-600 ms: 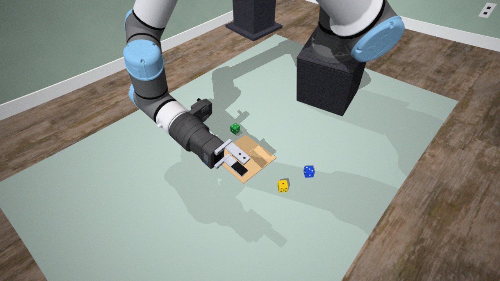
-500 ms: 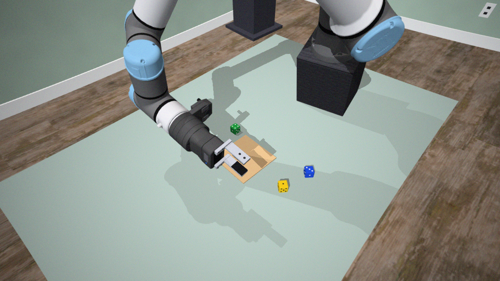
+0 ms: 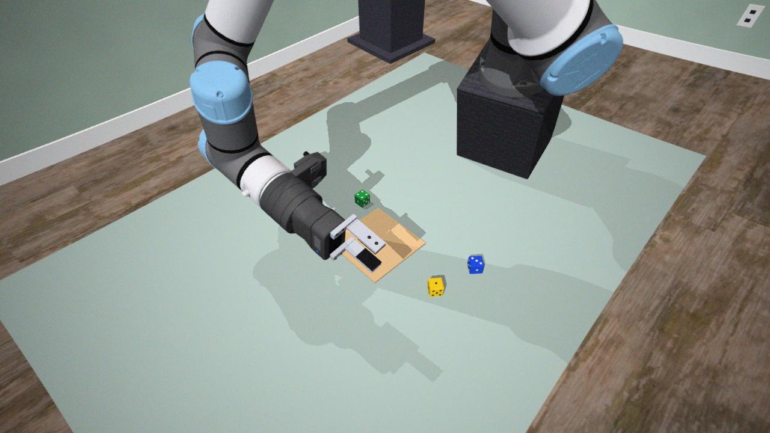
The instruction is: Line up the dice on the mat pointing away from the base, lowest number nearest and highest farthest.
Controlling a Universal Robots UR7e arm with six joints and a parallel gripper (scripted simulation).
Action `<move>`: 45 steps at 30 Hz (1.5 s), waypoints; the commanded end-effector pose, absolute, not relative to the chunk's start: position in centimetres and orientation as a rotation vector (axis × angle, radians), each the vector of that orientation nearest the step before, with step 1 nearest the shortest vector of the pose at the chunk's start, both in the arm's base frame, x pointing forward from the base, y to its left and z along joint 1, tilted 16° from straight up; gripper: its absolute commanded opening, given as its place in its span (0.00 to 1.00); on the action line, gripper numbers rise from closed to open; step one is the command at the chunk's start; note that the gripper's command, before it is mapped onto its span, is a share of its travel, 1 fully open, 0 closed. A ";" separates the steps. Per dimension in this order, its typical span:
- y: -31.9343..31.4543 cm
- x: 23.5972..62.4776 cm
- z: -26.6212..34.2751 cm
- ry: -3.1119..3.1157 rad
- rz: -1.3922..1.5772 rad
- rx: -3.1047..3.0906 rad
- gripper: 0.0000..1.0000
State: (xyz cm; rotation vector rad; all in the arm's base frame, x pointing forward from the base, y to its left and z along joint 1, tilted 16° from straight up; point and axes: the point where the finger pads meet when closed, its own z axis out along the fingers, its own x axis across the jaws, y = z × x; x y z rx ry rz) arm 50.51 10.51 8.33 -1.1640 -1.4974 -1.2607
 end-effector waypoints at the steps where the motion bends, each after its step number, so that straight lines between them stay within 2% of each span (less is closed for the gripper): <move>1: 10.5 50.5 8.4 -1.498 -1.261 -1.164 1.00; 16: 9.2 48.7 7.7 -1.545 -1.191 -1.218 1.00; 31: 3.1 42.6 3.8 -1.687 -0.876 -1.608 1.00; 45: -2.6 39.1 1.3 -1.668 -0.646 -2.070 1.00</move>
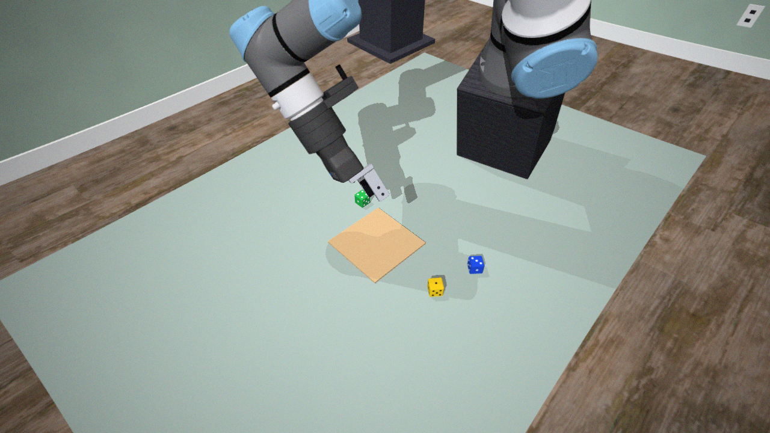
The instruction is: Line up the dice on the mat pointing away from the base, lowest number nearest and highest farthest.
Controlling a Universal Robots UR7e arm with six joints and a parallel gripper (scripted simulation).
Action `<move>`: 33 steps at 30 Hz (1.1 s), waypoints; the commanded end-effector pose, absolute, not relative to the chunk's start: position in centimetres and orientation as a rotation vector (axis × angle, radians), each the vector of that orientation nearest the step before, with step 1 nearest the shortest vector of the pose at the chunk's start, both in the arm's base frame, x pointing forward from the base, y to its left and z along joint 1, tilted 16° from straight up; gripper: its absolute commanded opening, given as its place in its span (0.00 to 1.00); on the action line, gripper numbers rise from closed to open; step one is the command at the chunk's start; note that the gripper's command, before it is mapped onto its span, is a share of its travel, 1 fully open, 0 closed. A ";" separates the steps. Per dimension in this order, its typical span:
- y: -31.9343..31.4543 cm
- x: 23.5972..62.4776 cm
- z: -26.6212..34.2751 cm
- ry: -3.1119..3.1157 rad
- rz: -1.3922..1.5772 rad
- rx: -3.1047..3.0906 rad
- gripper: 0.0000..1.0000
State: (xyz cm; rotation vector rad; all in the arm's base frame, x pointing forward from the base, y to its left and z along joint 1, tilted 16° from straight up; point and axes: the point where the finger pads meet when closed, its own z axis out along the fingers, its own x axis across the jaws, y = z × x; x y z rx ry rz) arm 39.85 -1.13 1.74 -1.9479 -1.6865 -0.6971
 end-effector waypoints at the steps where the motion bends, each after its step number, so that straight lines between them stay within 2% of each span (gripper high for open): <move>1: -3.2 38.7 1.1 -1.657 -0.624 -2.125 1.00; 20: -10.1 35.0 0.7 -1.383 -0.445 -2.770 1.00; 33: -11.1 34.3 0.9 -1.313 -0.429 -2.874 1.00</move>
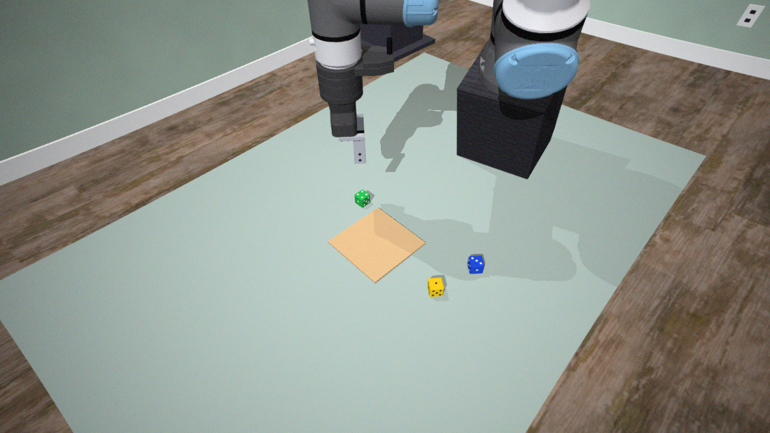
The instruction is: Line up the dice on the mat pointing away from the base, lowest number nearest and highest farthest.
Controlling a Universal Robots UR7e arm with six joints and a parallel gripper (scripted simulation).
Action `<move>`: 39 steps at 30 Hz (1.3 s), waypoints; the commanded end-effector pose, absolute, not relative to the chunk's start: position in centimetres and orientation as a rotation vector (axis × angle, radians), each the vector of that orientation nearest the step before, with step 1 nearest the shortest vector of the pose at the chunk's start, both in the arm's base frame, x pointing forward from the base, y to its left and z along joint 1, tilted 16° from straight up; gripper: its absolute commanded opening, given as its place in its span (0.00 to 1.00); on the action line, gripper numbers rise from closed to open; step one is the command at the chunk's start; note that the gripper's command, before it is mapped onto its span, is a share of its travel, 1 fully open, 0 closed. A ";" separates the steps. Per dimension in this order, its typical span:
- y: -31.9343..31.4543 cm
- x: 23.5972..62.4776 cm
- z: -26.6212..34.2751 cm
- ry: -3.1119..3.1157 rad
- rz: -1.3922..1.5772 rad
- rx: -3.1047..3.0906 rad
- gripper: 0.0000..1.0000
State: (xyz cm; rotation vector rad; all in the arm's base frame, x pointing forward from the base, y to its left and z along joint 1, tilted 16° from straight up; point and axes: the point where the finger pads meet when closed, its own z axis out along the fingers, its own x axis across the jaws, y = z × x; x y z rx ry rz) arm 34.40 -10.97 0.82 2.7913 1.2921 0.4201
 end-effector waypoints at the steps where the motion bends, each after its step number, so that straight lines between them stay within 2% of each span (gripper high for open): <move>1: -11.1 34.3 0.9 1.275 0.416 2.789 1.00; 23: -11.1 34.4 0.6 1.275 0.416 2.789 1.00; 39: -10.9 35.2 -2.3 1.274 0.417 2.789 1.00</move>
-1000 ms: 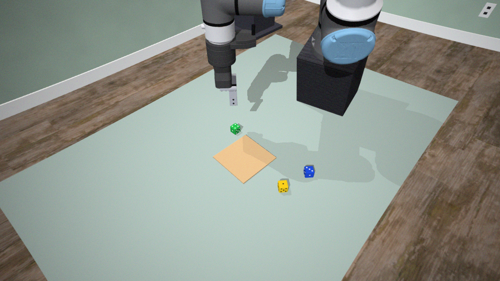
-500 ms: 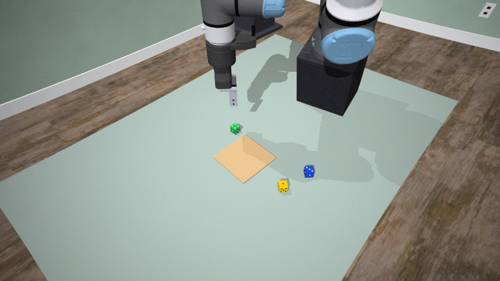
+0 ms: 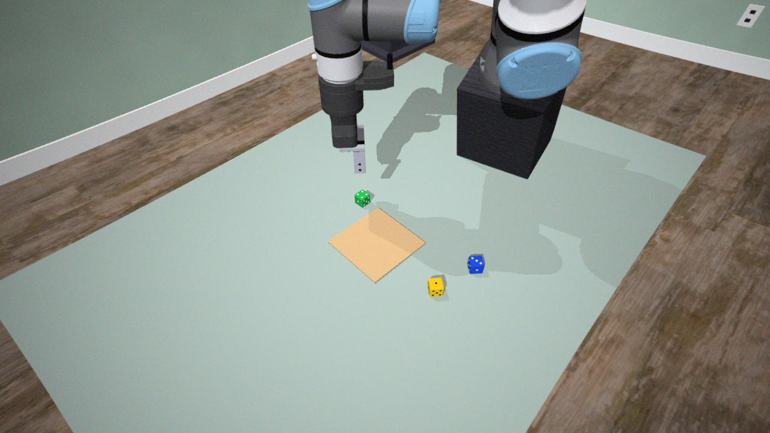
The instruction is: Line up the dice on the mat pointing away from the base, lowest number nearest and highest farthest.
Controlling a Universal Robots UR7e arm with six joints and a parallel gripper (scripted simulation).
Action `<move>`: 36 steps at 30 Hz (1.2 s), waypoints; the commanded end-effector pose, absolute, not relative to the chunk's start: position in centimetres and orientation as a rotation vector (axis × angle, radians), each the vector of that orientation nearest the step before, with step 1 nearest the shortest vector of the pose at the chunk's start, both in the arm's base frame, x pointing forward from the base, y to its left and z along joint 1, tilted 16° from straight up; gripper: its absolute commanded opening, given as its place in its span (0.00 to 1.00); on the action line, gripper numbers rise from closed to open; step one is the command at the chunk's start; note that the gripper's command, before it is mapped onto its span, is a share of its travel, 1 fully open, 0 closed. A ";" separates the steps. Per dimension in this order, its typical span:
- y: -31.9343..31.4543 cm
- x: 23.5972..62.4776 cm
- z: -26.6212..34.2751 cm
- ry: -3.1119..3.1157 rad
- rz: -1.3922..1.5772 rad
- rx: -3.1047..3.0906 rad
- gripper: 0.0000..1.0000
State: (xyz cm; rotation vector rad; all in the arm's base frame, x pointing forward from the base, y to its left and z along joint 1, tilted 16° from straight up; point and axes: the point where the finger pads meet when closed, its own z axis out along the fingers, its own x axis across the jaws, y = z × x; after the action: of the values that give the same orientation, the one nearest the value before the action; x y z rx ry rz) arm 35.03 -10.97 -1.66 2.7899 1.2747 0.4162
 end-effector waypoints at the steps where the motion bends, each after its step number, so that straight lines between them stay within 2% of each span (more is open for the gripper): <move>1: -10.9 35.2 -2.3 1.274 0.417 2.789 1.00; 16: -10.6 36.4 -6.8 1.274 0.417 2.789 1.00; 36: -10.5 37.1 -9.2 1.274 0.417 2.789 1.00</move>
State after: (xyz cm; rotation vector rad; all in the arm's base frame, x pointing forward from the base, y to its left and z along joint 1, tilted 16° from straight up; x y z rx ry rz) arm 37.04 -10.45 -9.10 2.7910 1.2751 0.4157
